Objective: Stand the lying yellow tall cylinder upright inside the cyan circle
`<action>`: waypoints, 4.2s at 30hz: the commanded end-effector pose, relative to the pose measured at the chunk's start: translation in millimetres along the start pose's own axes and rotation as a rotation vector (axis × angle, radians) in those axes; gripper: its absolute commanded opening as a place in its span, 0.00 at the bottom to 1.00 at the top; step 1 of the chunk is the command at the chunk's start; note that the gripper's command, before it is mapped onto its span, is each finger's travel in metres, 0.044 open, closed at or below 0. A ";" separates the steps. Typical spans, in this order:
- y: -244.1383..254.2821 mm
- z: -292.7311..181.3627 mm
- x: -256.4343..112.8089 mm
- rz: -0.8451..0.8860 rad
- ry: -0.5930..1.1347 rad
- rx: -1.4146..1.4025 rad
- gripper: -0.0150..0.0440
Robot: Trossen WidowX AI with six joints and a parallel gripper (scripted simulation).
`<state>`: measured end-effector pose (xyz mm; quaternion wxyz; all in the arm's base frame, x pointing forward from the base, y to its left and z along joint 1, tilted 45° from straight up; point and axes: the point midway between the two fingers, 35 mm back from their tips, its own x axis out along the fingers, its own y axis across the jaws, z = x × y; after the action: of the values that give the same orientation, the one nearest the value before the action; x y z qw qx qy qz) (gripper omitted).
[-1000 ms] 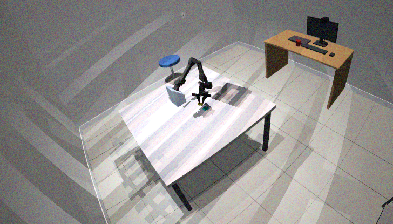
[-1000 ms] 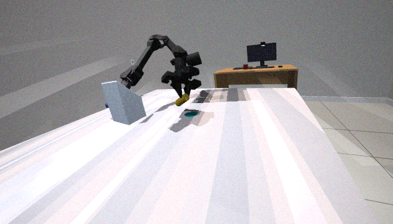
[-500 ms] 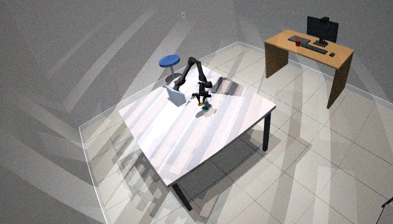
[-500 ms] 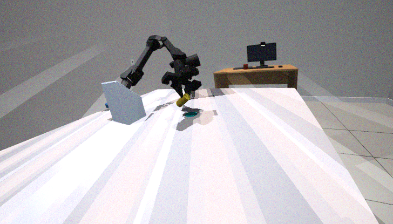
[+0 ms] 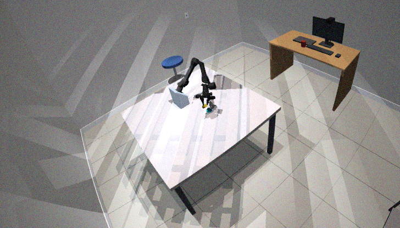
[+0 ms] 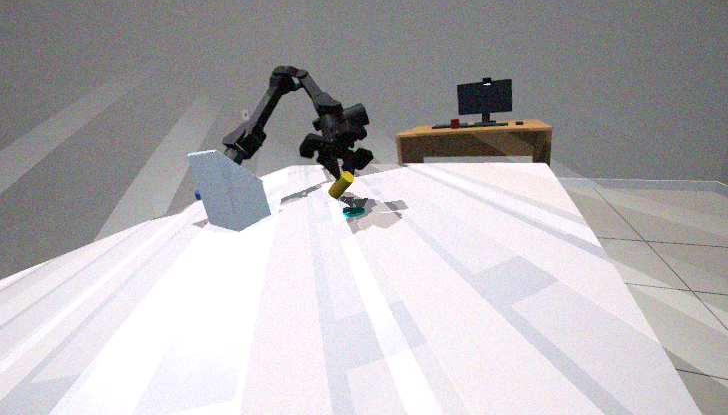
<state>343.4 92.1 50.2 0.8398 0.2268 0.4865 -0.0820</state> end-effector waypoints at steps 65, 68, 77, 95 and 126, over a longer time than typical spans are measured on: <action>7.8 2.1 -32.7 0.077 -0.459 0.189 0.43; 7.7 1.9 -34.9 0.084 -0.477 0.202 0.43; 7.1 1.1 -41.7 0.107 -0.532 0.240 0.43; 4.2 -1.3 -56.6 0.160 -0.637 0.326 0.43; 0.5 -4.0 -68.3 0.205 -0.709 0.398 0.43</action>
<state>305.4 89.0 106.5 0.8997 0.3874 0.1194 -0.1619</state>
